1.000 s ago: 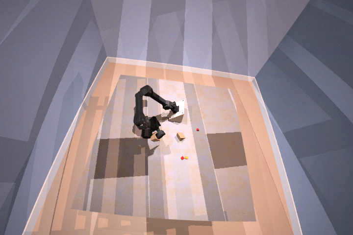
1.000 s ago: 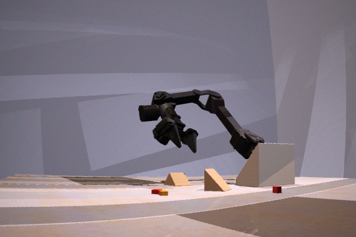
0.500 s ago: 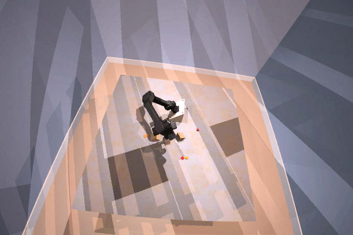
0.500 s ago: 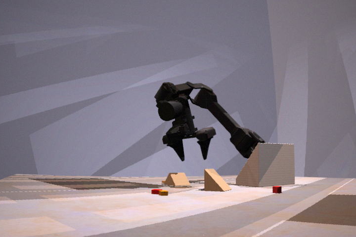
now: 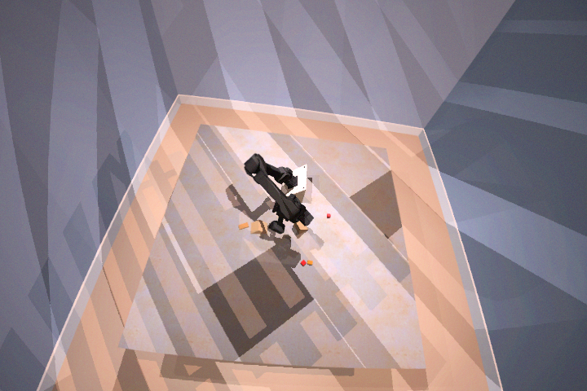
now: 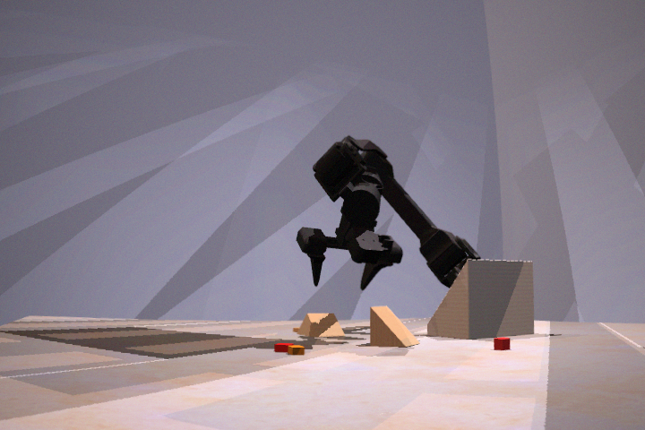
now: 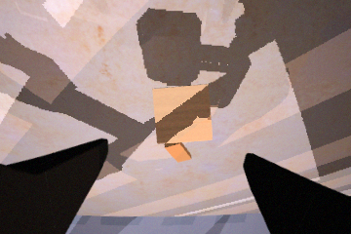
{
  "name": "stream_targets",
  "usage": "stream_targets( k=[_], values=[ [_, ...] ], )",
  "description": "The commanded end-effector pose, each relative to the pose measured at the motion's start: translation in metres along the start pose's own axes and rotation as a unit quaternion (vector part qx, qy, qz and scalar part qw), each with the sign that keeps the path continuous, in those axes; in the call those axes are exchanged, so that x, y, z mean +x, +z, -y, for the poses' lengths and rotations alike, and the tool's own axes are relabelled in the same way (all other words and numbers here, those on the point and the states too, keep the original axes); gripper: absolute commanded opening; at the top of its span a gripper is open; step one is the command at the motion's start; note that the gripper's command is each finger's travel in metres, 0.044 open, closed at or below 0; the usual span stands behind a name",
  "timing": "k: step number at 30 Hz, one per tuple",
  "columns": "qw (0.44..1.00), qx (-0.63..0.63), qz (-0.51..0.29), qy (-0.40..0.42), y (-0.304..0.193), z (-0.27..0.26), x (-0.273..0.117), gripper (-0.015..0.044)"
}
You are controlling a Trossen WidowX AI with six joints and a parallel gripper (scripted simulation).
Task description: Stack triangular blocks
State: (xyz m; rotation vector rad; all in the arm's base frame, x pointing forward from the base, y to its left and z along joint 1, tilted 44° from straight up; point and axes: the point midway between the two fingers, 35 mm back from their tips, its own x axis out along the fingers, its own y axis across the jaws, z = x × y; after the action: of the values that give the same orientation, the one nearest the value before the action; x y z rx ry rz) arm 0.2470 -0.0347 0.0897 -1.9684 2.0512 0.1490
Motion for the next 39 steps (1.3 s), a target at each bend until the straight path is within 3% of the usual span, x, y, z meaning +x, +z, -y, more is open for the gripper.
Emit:
stream_targets(
  k=[1,10,19,29,39],
  values=[
    [0.998,-0.061,-0.019,-0.026,0.0,0.002,0.0,0.044],
    [0.998,-0.064,-0.015,-0.027,0.002,0.003,0.006,0.044],
    [0.996,-0.086,-0.003,-0.035,0.009,0.009,0.052,0.044],
    [0.993,-0.104,-0.043,-0.026,-0.006,0.009,0.098,0.044],
    [0.993,-0.104,-0.048,-0.025,-0.008,0.008,0.1,0.044]
  ],
)
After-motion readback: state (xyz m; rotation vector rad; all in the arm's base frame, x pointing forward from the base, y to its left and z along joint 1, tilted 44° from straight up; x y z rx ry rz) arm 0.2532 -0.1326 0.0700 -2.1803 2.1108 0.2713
